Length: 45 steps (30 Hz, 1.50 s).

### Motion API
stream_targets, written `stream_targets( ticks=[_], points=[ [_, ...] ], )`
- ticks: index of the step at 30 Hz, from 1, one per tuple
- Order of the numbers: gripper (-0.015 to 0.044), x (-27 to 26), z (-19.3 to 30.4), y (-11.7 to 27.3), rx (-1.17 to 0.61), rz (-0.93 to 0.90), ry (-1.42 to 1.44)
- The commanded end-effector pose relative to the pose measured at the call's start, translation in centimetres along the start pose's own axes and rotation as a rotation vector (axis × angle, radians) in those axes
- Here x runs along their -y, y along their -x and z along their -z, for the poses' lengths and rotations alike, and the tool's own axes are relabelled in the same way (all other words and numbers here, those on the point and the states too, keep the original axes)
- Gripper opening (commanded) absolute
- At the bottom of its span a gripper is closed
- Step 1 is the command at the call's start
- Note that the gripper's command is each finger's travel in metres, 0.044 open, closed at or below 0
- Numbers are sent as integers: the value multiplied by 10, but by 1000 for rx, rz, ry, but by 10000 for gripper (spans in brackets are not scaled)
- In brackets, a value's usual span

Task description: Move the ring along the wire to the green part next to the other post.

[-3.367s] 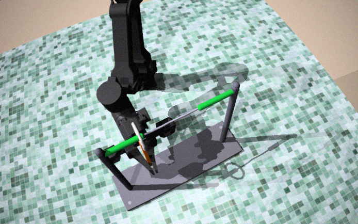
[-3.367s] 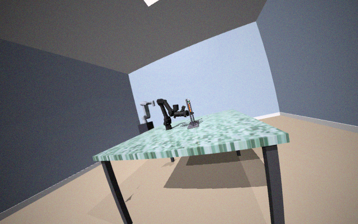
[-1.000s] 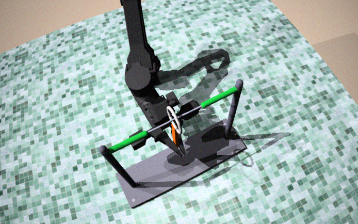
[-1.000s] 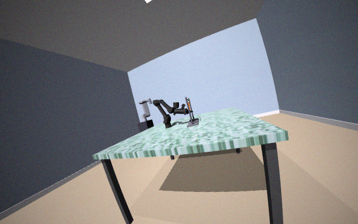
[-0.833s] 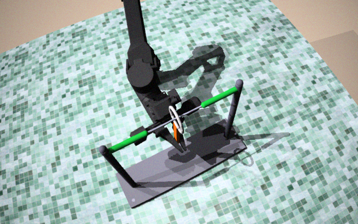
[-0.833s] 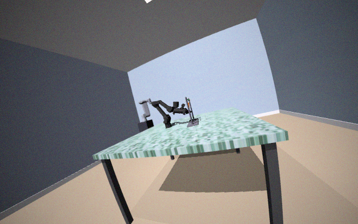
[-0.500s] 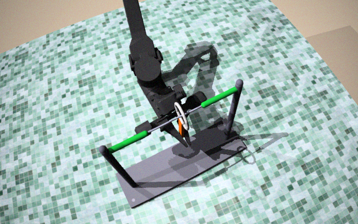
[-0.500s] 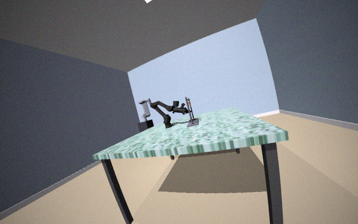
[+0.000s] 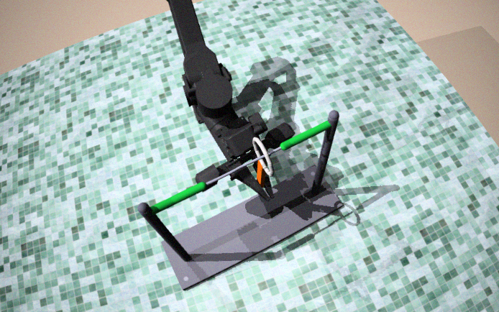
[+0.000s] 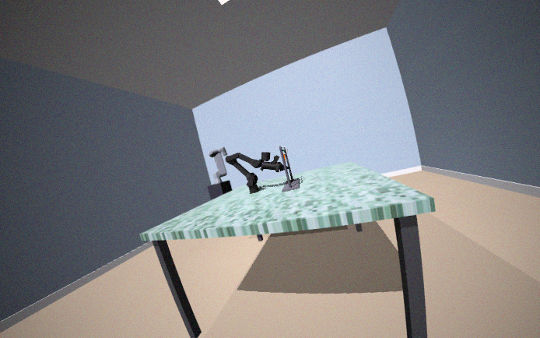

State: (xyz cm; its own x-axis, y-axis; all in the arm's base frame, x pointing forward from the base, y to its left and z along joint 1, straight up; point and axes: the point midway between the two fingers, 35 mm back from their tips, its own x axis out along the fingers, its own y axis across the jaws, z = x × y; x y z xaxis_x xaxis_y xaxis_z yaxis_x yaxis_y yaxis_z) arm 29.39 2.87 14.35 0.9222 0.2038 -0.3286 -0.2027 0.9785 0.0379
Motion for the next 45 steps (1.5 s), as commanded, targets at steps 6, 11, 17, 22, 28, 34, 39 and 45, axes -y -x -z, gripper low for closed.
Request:
stream_targets(
  ticks=[6,11,17,22,28,34,39,45],
  points=[
    [-150,-7,-1,-1,0,-11,20],
    [-150,-12,-1,-1,0,-17,26],
    [-150,-17,-1,-2,0,-22,30],
    [-150,-22,-1,-2,1,-24,31],
    [-150,-28,-1,-2,1,-26,31],
    [-150,-34,-1,-3,2,-28,30],
    [-150,-39,-1,-3,3,-29,29],
    [-150,-45,0,-4,3,-30,28]
  ],
)
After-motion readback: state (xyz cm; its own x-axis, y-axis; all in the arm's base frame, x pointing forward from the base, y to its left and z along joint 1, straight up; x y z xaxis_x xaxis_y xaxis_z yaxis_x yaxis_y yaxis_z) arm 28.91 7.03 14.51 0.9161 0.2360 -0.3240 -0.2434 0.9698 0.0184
